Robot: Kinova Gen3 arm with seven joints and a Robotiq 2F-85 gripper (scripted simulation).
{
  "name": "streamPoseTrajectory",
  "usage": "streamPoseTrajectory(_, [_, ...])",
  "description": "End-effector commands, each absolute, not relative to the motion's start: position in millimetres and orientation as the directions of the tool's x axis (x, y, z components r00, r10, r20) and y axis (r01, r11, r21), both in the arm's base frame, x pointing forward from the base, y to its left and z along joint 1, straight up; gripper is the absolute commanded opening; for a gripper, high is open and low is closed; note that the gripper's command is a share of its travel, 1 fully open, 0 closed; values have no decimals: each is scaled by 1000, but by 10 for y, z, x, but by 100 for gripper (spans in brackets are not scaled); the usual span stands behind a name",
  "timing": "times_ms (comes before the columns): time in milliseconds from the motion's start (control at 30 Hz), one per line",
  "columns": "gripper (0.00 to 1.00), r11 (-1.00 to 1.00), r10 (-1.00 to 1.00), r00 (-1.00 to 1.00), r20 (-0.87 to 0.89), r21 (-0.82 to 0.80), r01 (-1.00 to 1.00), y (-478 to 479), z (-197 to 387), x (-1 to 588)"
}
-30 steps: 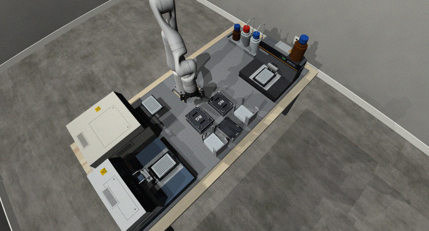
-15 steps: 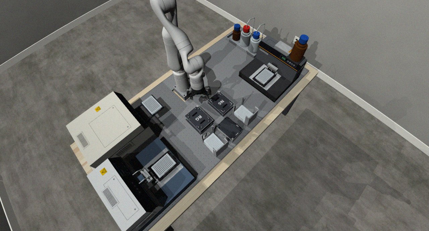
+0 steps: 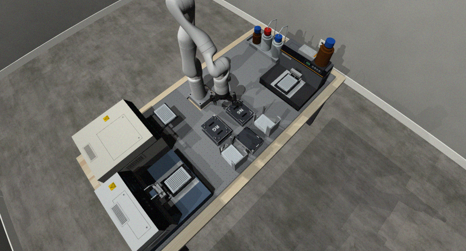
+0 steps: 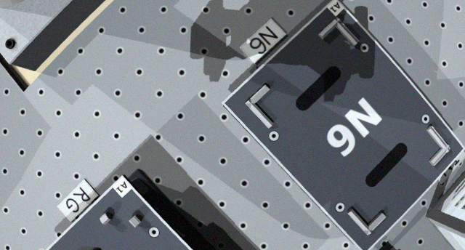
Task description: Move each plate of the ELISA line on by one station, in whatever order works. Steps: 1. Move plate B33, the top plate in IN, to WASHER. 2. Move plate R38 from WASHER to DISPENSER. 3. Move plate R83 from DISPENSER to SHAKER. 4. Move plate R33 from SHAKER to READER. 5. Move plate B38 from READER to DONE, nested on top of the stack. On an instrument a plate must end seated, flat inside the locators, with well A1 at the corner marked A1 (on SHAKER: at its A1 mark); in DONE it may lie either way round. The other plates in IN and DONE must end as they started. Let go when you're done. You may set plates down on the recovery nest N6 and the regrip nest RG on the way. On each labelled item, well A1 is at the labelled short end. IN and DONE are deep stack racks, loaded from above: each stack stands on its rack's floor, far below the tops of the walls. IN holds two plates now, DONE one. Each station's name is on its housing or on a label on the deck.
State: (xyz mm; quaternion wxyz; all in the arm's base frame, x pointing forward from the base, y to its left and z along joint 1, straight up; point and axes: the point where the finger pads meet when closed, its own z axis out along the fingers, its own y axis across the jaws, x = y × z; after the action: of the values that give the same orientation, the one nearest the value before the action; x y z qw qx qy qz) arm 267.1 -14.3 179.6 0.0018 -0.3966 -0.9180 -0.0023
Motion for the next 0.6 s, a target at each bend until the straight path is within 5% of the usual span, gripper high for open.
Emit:
streamPoseTrajectory(0, [100,683,731,-683,0,1,731,-35,1798,2720])
streamPoseTrajectory(567, [100,609,794,-609,0,2,794,414,1799,2893])
